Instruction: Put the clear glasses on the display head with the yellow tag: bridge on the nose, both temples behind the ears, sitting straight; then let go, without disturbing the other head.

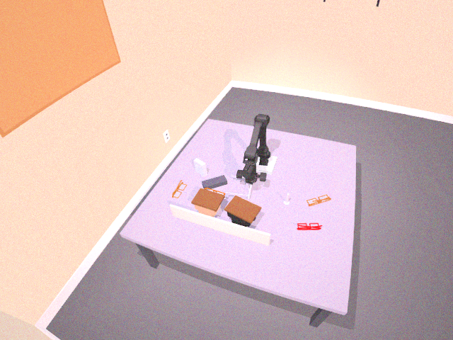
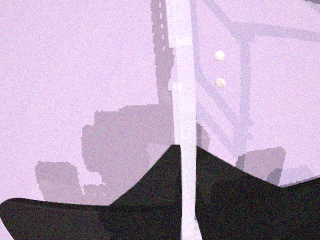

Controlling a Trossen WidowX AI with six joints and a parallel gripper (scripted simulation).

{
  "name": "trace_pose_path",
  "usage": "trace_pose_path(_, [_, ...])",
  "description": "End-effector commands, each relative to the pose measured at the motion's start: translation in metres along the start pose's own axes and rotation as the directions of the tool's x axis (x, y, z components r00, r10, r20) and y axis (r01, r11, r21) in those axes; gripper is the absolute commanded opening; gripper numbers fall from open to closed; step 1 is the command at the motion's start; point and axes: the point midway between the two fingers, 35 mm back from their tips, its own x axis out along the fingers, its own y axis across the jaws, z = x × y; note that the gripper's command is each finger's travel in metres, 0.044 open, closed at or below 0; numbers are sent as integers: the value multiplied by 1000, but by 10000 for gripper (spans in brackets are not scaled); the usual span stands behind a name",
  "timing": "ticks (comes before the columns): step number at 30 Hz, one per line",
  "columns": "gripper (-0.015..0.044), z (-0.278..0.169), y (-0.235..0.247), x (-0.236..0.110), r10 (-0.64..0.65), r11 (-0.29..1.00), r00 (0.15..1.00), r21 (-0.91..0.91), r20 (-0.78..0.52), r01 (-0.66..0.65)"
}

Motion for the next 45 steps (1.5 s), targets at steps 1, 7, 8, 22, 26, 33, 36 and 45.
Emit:
trace_pose_path(1, [0, -1, 0, 4, -3, 1000, 1000, -4, -4, 3])
trace_pose_path(7, [0, -2, 0, 9, -3, 1000, 1000, -4, -4, 3])
trace_pose_path(8, [0, -2, 0, 10, -3, 1000, 1000, -4, -4, 3])
trace_pose_path(22, [107, -2, 0, 9, 0, 1000, 1000, 0, 0, 0])
trace_pose_path(26, [107, -2, -1, 8, 0, 1000, 1000, 0, -1, 0])
trace_pose_path(33, [107, -2, -5, 6, -2, 1000, 1000, -2, -2, 2])
trace_pose_path(36, [107, -2, -7, 4, -2, 1000, 1000, -2, -2, 2])
trace_pose_path(45, [107, -2, -11, -2, -3, 1000, 1000, -4, -4, 3])
